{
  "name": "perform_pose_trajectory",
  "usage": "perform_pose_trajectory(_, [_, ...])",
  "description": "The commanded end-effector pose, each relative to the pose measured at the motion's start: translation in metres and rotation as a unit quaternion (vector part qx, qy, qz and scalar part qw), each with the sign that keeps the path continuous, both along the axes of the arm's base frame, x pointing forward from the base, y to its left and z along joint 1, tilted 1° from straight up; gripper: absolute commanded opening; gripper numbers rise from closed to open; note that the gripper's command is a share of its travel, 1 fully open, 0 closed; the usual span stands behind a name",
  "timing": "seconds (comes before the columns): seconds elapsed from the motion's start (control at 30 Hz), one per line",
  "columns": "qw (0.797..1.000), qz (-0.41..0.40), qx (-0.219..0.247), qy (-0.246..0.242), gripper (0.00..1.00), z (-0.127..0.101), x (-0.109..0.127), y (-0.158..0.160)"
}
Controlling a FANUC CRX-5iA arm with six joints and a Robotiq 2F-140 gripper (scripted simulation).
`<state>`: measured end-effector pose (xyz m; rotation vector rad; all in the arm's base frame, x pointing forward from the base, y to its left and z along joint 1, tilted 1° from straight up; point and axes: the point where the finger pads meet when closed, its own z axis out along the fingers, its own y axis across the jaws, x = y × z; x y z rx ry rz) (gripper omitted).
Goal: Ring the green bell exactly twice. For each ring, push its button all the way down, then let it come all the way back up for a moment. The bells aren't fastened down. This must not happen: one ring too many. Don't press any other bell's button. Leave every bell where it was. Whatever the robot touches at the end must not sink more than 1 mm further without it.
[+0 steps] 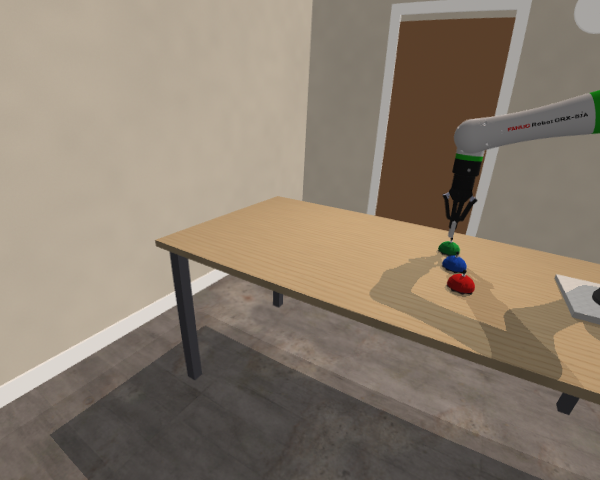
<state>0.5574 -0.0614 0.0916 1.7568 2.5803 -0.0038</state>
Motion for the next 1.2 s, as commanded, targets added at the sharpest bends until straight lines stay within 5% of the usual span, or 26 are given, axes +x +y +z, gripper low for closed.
perform_pose_trajectory(0.0, [1.000, 0.000, 0.000, 0.000, 0.00, 0.0002, 0.0002, 0.0000])
perform_pose_trajectory(1.17, [1.000, 0.000, 0.000, 0.000, 0.00, 0.0054, 0.0002, 0.0000])
